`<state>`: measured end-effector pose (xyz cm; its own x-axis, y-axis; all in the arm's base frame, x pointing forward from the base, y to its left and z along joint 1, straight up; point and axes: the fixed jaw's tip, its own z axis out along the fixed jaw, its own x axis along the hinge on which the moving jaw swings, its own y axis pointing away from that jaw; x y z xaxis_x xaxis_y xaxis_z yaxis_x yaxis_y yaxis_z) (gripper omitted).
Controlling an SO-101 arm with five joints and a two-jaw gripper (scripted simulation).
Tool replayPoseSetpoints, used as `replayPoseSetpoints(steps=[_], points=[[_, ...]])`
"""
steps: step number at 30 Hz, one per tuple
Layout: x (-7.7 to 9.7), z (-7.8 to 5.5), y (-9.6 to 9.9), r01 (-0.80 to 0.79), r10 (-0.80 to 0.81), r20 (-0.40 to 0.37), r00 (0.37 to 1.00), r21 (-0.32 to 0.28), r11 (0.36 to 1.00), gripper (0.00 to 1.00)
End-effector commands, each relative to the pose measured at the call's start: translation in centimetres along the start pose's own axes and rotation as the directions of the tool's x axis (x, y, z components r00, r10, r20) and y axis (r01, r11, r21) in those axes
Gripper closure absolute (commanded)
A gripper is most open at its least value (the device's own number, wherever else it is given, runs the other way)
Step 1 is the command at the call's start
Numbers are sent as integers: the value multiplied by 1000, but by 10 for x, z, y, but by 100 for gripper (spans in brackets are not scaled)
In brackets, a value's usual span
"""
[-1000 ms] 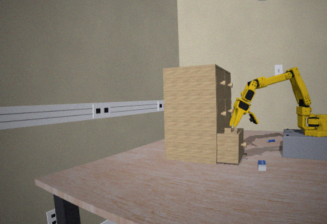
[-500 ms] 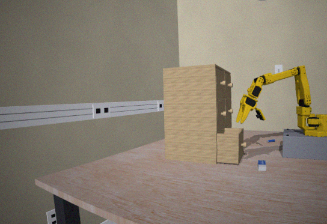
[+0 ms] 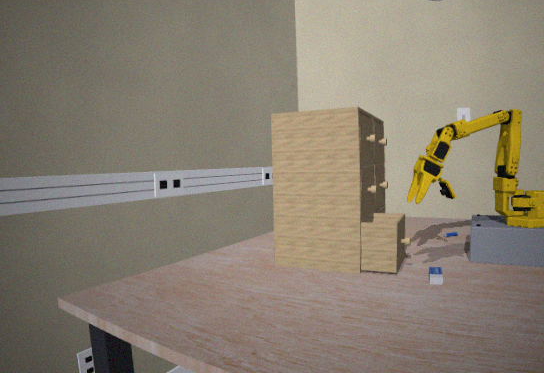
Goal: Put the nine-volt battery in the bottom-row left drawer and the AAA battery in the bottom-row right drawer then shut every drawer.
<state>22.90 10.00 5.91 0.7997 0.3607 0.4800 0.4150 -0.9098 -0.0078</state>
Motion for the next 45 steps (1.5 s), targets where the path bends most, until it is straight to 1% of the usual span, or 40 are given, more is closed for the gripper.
replayPoseSetpoints(steps=[1,22,29,37,39,45], points=[[0,-3,-1,-6,6,-22,1000,4,1000,66],[0,-3,-1,-6,6,-22,1000,4,1000,66],[-3,-2,-6,-161,162,-45,986,21,987,67],[-7,-1,-10,-333,336,-64,940,49,942,67],[-7,-1,-10,-333,336,-64,940,49,942,67],[-9,-1,-14,-454,459,-71,885,75,888,68]])
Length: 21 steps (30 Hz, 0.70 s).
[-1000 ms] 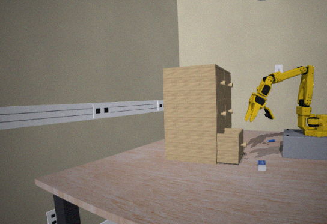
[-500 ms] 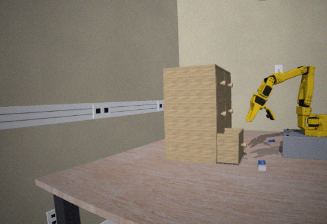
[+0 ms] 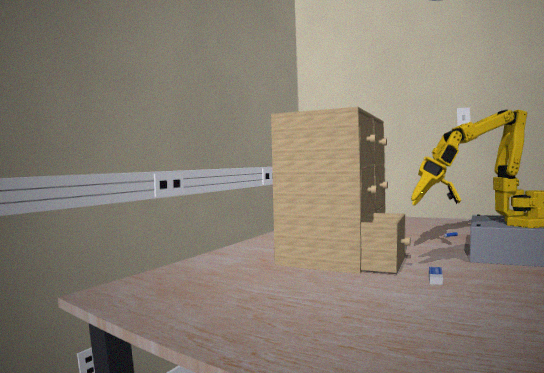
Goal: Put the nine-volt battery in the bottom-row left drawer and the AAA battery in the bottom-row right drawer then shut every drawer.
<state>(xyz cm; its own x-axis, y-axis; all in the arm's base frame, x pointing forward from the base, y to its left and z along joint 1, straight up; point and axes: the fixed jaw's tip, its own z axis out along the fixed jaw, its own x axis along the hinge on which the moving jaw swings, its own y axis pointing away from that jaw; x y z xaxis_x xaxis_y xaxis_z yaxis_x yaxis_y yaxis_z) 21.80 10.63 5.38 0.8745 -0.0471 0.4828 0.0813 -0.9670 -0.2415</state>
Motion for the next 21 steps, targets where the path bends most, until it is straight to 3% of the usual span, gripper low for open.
replayPoseSetpoints(steps=[1,11,21], points=[[-2,-1,-4,-85,86,-23,996,27,996,68],[-8,-1,-7,-261,263,-31,964,59,964,68],[-15,0,-11,-467,472,-25,881,103,878,69]])
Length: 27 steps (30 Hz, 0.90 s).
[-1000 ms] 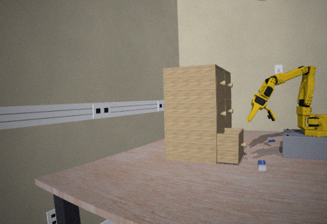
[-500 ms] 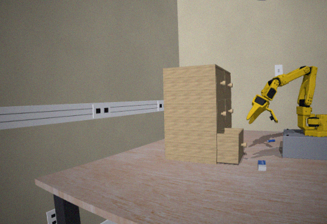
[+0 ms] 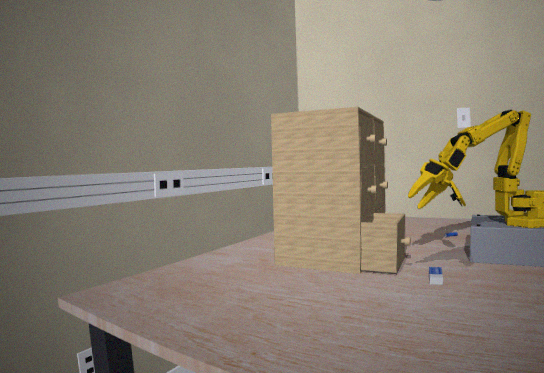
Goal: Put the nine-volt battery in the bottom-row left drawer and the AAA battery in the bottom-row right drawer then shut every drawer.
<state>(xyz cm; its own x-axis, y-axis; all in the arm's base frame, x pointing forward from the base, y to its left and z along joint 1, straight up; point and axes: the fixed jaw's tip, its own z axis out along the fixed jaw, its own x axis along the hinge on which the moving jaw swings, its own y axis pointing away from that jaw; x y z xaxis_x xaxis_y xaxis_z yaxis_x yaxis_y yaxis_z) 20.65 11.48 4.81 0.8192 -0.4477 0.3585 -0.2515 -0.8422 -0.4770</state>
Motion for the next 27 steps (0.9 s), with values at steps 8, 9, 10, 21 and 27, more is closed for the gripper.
replayPoseSetpoints(steps=[8,9,10,21,27], points=[[-8,-1,-3,-199,200,-4,980,56,978,70],[-9,-1,-3,-221,222,-3,975,60,973,70],[-10,-1,-3,-243,243,-2,970,64,968,70],[-19,-1,-4,-473,473,27,880,104,875,71],[-22,-2,-5,-551,550,42,834,116,827,71]])
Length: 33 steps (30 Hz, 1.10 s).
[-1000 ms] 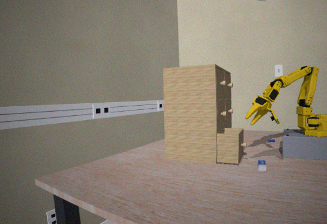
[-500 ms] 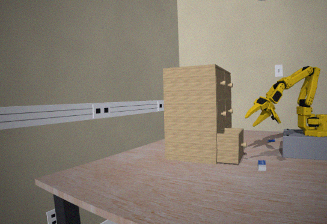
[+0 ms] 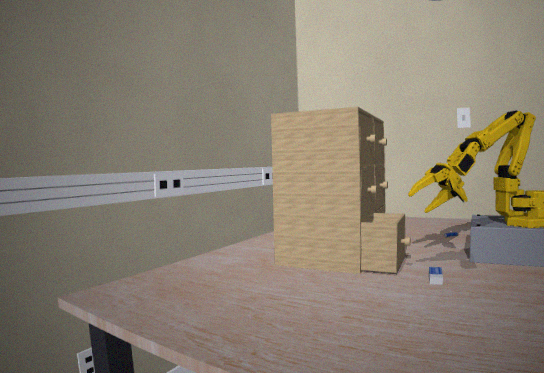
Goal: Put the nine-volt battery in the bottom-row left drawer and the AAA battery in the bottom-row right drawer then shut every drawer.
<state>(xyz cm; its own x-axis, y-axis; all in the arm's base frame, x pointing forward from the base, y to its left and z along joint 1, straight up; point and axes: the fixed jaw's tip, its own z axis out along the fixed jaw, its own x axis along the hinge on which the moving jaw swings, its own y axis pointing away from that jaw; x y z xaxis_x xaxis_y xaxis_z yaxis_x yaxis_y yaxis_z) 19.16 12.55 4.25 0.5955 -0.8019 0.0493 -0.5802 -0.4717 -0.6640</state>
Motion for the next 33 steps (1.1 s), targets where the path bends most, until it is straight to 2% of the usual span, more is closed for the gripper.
replayPoseSetpoints(steps=[1,12,15,29,31,33], points=[[-5,-1,0,-81,80,13,997,29,996,71],[-13,-2,4,-325,323,48,945,59,944,72],[-14,-2,4,-347,344,52,937,61,936,72],[-23,-5,8,-625,615,119,779,67,778,73],[-23,-5,8,-625,615,119,779,67,778,73],[-25,-5,9,-660,649,129,749,65,749,73]])
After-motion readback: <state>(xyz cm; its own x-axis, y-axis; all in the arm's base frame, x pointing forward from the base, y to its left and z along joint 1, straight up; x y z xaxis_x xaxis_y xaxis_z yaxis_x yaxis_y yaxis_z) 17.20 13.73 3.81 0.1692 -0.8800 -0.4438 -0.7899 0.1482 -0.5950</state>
